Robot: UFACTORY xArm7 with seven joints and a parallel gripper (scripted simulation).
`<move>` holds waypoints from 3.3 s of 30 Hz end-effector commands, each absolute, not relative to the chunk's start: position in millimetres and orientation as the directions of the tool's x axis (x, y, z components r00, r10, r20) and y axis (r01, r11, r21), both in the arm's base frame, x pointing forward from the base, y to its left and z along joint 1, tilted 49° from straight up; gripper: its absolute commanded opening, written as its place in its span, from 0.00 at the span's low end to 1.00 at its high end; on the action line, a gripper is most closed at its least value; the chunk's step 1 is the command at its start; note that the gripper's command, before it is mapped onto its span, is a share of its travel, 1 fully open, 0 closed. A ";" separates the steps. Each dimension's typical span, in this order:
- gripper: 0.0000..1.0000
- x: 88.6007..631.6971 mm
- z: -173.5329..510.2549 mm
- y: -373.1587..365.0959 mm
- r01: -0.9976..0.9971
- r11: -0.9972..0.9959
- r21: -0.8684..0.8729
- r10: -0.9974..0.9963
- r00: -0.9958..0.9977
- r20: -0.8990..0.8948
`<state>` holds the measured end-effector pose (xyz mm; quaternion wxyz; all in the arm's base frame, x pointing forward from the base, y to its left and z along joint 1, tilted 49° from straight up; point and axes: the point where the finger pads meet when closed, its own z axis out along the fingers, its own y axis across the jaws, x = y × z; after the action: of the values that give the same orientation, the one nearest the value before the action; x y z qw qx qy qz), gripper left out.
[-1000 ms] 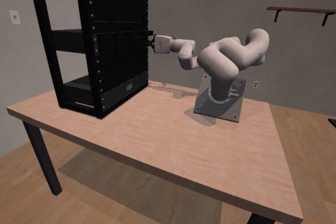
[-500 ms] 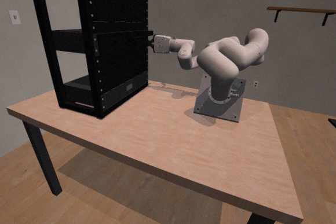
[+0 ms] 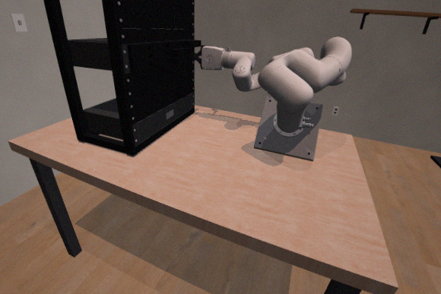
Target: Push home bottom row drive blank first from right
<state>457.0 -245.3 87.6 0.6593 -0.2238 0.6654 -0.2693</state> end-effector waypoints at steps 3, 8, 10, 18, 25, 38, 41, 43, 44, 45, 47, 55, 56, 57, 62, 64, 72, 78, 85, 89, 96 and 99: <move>0.00 457.2 88.8 -247.0 0.060 0.753 -0.656 -0.655 -0.031 -0.755; 0.00 457.2 88.8 -247.0 0.060 0.753 -0.656 -0.655 -0.031 -0.755; 0.00 457.4 88.8 -247.0 0.060 0.753 -0.656 -0.655 -0.031 -0.755; 0.00 460.2 88.7 -246.9 0.060 0.753 -0.656 -0.655 -0.031 -0.755; 0.00 460.2 88.7 -246.9 0.060 0.753 -0.656 -0.655 -0.031 -0.755; 0.00 427.8 88.2 -244.6 0.060 0.753 -0.656 -0.655 -0.031 -0.755; 0.00 409.4 87.9 -243.3 0.060 0.753 -0.656 -0.655 -0.031 -0.755; 0.00 397.9 87.7 -242.5 0.060 0.753 -0.656 -0.655 -0.031 -0.755; 0.00 392.6 87.6 -242.2 0.060 0.753 -0.656 -0.655 -0.031 -0.755; 0.00 387.6 87.5 -241.8 0.060 0.753 -0.656 -0.655 -0.031 -0.755; 0.00 379.1 87.4 -241.2 0.060 0.753 -0.656 -0.655 -0.031 -0.755; 0.00 366.0 87.1 -240.3 0.060 0.753 -0.656 -0.655 -0.031 -0.755; 0.00 365.5 87.1 -240.3 0.060 0.753 -0.656 -0.655 -0.031 -0.755; 0.00 365.3 87.1 -240.3 0.060 0.753 -0.656 -0.655 -0.031 -0.755; 0.00 364.6 87.1 -240.2 0.060 0.753 -0.656 -0.655 -0.031 -0.755; 0.00 363.1 87.1 -240.1 0.060 0.753 -0.656 -0.655 -0.031 -0.755; 0.00 351.4 86.9 -239.3 0.060 0.753 -0.656 -0.655 -0.031 -0.755; 0.00 328.0 86.4 -237.8 0.060 0.753 -0.656 -0.655 -0.031 -0.755; 0.00 288.5 85.7 -235.1 0.060 0.753 -0.656 -0.655 -0.031 -0.755; 0.00 276.0 85.5 -234.3 0.060 0.753 -0.656 -0.655 -0.031 -0.755; 0.00 236.7 84.7 -231.7 0.060 0.753 -0.656 -0.655 -0.031 -0.755; 0.00 225.2 84.5 -230.9 0.060 0.753 -0.656 -0.655 -0.031 -0.755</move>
<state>239.4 -232.5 83.7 0.6571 -0.2205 0.6678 -0.2714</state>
